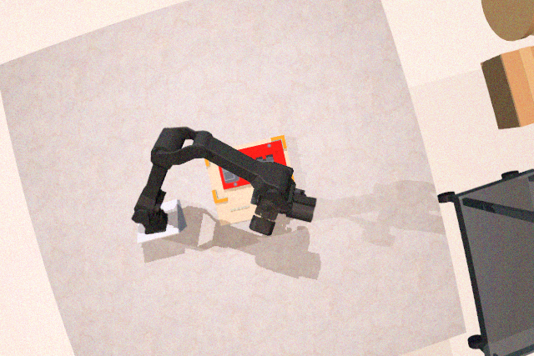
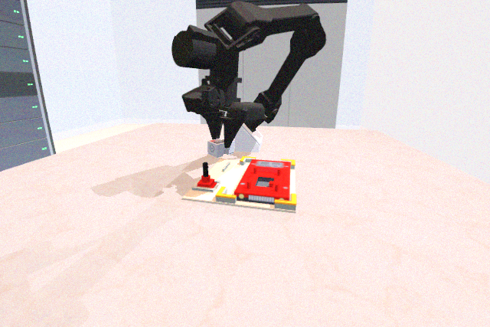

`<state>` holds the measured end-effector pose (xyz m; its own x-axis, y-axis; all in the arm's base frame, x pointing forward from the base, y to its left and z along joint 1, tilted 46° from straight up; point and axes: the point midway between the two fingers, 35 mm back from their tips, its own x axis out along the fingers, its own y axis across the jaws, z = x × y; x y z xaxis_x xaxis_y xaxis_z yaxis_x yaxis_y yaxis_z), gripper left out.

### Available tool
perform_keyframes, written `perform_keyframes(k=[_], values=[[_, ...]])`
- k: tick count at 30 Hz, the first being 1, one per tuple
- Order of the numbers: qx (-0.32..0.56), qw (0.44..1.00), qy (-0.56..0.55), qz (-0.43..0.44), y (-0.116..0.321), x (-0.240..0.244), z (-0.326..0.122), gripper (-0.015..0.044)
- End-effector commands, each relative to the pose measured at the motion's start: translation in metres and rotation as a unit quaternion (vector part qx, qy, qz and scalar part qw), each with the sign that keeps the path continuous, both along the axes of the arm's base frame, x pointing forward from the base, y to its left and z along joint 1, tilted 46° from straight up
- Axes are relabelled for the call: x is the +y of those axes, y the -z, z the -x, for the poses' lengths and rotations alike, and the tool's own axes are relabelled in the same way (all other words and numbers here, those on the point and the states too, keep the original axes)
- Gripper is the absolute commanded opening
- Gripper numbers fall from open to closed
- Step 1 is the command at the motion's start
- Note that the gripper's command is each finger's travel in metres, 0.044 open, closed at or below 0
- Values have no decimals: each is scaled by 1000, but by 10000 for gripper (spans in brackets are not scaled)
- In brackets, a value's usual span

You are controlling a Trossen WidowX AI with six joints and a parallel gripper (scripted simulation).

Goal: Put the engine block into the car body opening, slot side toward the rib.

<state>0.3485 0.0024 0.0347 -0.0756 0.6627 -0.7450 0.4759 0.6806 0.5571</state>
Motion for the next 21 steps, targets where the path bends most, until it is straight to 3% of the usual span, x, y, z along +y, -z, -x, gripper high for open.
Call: perform_keyframes(k=[1,21], values=[[-20,1000,-18,-4,-5,9,0,0],[-126,983,-132,-29,-30,61,0,0]])
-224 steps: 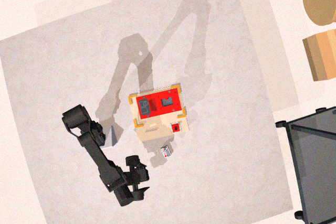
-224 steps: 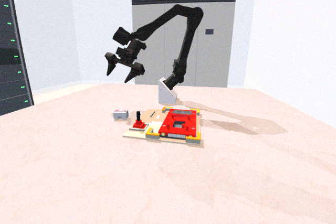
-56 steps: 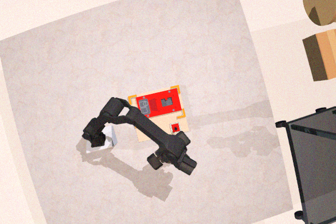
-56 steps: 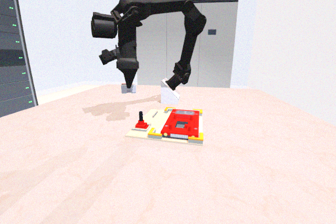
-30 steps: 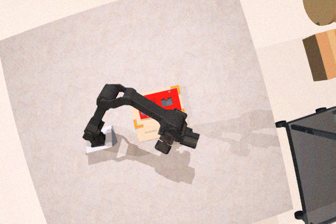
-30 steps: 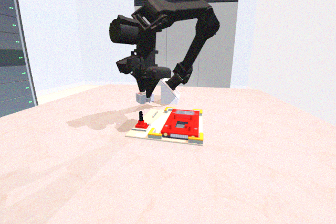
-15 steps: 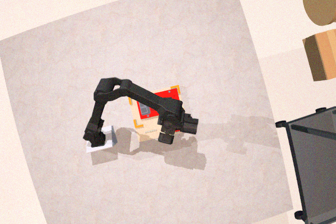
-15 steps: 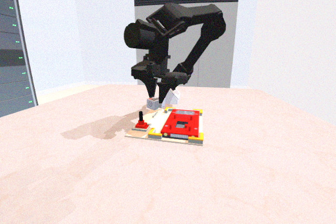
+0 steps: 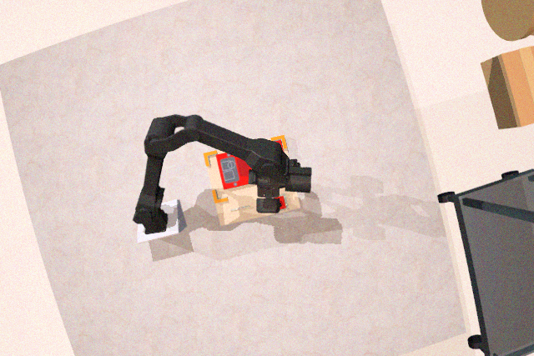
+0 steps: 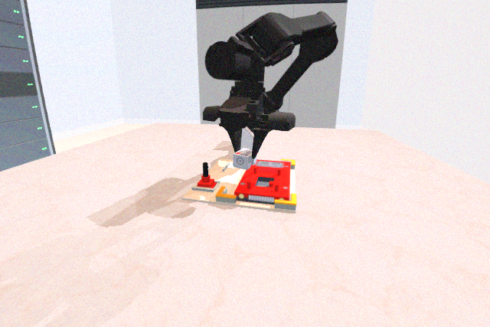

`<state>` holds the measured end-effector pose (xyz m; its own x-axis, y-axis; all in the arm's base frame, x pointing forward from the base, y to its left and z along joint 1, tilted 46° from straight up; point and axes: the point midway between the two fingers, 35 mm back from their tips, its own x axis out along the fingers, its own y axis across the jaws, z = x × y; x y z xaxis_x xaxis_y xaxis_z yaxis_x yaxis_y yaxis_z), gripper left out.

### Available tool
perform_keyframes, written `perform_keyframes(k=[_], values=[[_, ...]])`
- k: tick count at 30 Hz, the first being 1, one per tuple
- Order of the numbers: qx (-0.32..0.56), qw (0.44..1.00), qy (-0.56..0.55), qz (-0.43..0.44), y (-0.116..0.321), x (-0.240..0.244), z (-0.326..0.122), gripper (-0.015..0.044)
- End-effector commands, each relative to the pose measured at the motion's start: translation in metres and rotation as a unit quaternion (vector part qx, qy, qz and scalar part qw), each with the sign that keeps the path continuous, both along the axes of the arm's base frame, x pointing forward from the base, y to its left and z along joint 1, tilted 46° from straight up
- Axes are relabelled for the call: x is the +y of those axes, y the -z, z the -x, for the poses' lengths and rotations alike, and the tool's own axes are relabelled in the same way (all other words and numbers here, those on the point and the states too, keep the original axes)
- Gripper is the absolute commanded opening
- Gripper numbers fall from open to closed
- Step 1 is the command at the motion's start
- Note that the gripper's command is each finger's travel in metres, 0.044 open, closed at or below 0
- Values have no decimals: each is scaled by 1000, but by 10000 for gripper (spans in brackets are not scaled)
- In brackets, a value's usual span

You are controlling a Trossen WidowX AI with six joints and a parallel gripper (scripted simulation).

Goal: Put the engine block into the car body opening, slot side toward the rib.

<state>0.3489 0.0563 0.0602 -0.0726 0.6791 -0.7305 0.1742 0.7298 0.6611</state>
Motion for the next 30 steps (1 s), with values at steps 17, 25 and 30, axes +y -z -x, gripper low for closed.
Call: perform_keyframes(k=[17,25,30], values=[[-88,992,-91,-32,-20,39,3,105],[-86,992,-89,-32,-20,39,3,158],[-82,993,-85,-31,-20,39,3,158]])
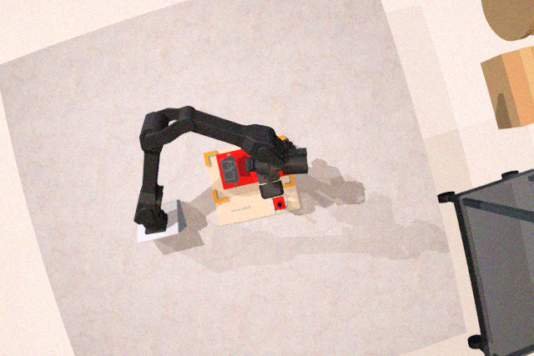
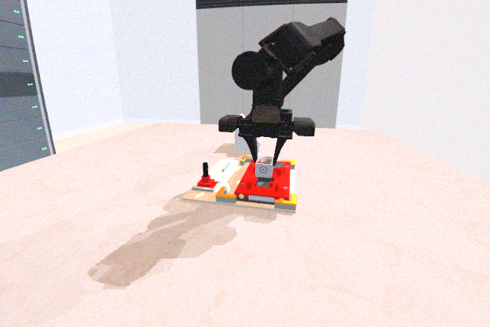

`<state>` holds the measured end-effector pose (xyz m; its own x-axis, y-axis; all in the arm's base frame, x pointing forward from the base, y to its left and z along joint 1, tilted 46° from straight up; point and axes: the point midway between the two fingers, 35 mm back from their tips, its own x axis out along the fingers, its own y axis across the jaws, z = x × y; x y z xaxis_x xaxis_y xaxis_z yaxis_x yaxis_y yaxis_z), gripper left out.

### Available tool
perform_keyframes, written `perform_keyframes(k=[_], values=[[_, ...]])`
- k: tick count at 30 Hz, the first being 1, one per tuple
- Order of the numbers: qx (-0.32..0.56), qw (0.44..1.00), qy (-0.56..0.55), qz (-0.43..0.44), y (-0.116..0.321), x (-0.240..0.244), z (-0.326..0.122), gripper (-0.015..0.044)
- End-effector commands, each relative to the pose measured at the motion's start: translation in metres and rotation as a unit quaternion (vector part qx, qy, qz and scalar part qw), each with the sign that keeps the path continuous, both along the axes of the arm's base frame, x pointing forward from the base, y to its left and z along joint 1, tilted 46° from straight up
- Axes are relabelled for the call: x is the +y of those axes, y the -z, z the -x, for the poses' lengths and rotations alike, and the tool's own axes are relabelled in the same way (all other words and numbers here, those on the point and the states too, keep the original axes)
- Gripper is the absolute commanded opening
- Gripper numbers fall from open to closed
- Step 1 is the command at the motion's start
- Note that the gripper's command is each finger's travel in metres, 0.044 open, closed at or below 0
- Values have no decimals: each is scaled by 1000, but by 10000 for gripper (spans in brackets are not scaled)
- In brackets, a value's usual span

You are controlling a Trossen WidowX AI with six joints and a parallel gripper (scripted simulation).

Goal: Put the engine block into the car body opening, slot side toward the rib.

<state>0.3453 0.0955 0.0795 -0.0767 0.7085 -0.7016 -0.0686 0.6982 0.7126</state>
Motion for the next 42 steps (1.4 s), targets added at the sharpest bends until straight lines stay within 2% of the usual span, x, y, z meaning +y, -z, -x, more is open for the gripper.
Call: perform_keyframes(k=[1,42], values=[[1,1000,4,-2,-1,0,0,158],[6,1000,8,-1,1,4,0,158]])
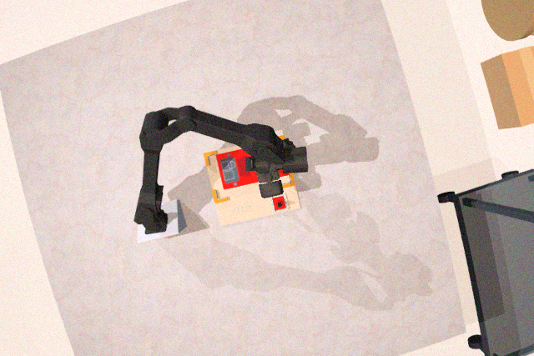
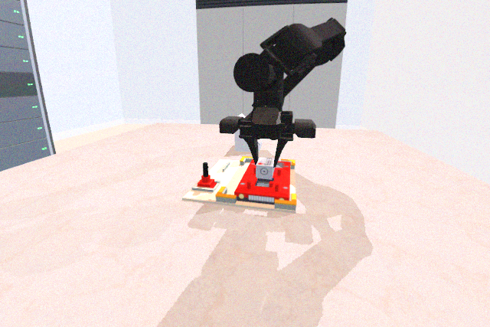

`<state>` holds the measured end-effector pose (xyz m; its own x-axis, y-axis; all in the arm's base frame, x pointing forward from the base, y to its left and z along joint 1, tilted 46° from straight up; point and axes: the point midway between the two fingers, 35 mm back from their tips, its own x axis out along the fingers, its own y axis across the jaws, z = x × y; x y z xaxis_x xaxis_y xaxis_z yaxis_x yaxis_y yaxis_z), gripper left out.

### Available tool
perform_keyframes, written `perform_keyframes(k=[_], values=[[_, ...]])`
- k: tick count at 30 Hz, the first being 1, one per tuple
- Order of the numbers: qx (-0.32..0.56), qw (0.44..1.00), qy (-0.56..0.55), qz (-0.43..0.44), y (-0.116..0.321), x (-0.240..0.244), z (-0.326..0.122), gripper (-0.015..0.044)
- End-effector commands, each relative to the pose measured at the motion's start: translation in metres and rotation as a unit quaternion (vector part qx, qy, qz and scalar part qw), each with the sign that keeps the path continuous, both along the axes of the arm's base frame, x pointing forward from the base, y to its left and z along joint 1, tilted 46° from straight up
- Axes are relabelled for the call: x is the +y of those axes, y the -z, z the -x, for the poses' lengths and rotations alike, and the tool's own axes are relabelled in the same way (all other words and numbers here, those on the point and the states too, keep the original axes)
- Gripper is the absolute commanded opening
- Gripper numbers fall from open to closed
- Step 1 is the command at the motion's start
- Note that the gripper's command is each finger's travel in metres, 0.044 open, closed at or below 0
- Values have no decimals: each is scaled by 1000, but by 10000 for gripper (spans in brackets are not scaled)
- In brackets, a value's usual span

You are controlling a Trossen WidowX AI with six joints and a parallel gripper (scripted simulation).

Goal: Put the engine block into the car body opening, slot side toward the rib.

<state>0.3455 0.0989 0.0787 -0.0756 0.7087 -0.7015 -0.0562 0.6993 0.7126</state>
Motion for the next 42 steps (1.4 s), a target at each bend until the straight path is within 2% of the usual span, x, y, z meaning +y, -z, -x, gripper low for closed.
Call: perform_keyframes(k=[1,42], values=[[1,1000,3,-2,0,1,0,158],[0,1000,2,-2,6,7,1,158]])
